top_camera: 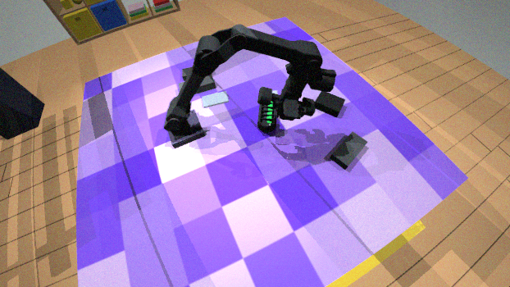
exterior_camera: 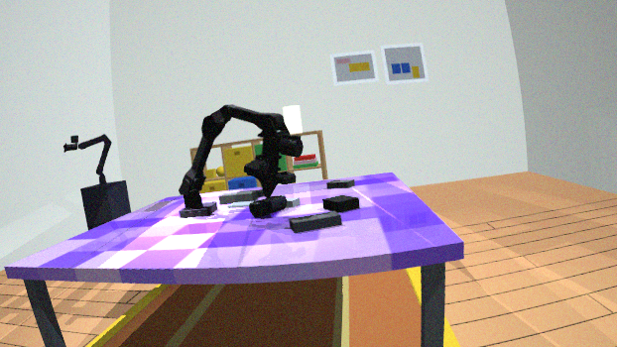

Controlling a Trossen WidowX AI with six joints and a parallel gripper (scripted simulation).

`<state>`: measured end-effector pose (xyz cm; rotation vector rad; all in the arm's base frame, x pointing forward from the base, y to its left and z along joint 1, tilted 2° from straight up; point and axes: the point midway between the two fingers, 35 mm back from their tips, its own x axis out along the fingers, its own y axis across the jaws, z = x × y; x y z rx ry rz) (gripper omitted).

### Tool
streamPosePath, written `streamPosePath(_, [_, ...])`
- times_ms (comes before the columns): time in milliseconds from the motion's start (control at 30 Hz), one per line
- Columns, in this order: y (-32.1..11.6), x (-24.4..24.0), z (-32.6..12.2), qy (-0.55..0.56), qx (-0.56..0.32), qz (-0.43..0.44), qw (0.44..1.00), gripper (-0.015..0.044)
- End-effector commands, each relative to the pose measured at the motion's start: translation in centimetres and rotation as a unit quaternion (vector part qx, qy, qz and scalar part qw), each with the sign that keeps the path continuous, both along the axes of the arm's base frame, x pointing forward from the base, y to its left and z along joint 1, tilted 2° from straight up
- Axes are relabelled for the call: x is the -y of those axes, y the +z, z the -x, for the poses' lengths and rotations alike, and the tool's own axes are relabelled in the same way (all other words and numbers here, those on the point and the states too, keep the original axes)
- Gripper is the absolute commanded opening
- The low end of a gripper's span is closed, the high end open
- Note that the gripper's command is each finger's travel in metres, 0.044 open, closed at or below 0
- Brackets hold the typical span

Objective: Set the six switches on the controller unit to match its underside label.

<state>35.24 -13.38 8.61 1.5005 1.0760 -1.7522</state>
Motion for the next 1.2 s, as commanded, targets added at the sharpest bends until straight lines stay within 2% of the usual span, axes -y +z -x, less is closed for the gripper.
streamPosePath(0, [-0.6, 1.0, -0.4, 0.002, -0.010, -0.013, 1.000, 0.0000])
streamPosePath(567, [-0.5, 0.6, -0.5, 0.001, -0.007, -0.004, 1.000, 0.0000])
streamPosePath(867, [-0.3, -5.3, 0.0, 0.014, 0.069, 0.069, 0.995, 0.0000])
streamPosePath(1167, [-0.8, -10.6, 2.3, 0.015, 0.164, 0.115, 0.980, 0.0000])
